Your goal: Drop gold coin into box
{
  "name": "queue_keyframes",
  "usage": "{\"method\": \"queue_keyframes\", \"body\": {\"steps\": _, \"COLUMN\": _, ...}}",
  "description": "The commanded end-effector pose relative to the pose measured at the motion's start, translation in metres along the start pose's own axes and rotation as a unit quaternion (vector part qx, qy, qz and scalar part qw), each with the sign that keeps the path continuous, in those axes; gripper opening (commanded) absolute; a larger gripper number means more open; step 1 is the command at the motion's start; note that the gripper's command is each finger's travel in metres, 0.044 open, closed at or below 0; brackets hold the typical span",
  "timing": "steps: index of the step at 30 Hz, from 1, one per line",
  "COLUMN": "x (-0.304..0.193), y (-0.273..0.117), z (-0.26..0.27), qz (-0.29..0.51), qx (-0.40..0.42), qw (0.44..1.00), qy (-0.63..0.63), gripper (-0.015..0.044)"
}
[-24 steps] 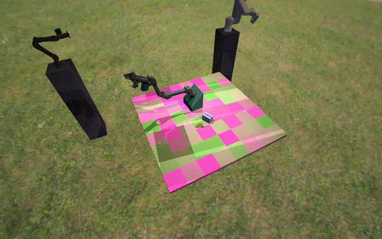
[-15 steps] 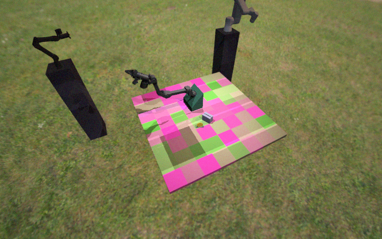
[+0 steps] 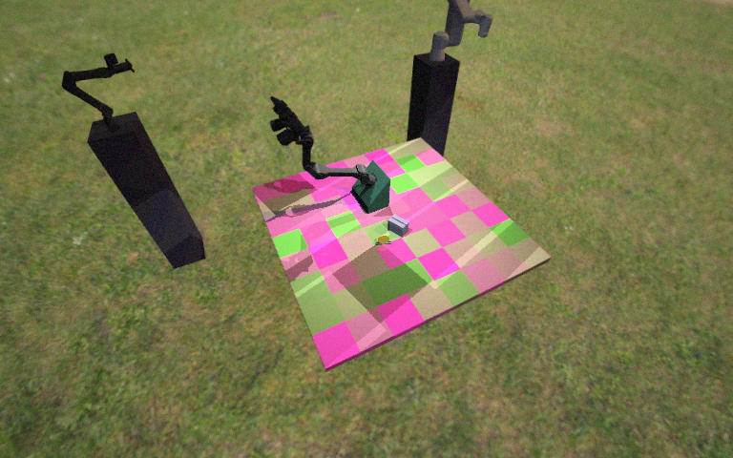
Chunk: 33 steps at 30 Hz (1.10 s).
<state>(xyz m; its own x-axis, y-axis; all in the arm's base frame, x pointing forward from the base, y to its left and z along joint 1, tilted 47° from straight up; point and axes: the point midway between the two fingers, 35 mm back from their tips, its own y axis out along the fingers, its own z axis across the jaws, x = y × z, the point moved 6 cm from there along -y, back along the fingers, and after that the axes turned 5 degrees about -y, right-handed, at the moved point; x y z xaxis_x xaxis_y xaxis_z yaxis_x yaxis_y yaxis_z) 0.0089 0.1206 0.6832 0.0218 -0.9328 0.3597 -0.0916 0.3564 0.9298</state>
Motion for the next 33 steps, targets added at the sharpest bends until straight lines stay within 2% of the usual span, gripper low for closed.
{"method": "queue_keyframes", "body": {"steps": 1, "x": -0.052, "y": -0.003, "z": -0.029, "qz": 0.083, "qx": -0.059, "qw": 0.993, "qy": -0.056, "gripper": 0.0161}}
{"method": "queue_keyframes", "body": {"steps": 8, "x": -0.112, "y": -0.022, "z": -0.081, "qz": 0.200, "qx": -0.144, "qw": 0.959, "qy": -0.143, "gripper": 0.0161}}
{"method": "queue_keyframes", "body": {"steps": 16, "x": -0.170, "y": -0.068, "z": -0.152, "qz": 0.350, "qx": -0.242, "qw": 0.870, "qy": -0.249, "gripper": 0.0161}}
{"method": "queue_keyframes", "body": {"steps": 24, "x": -0.208, "y": -0.138, "z": -0.223, "qz": 0.502, "qx": -0.315, "qw": 0.733, "qy": -0.334, "gripper": 0.0161}}
{"method": "queue_keyframes", "body": {"steps": 33, "x": -0.217, "y": -0.238, "z": -0.290, "qz": 0.659, "qx": -0.367, "qw": 0.532, "qy": -0.385, "gripper": 0.0161}}
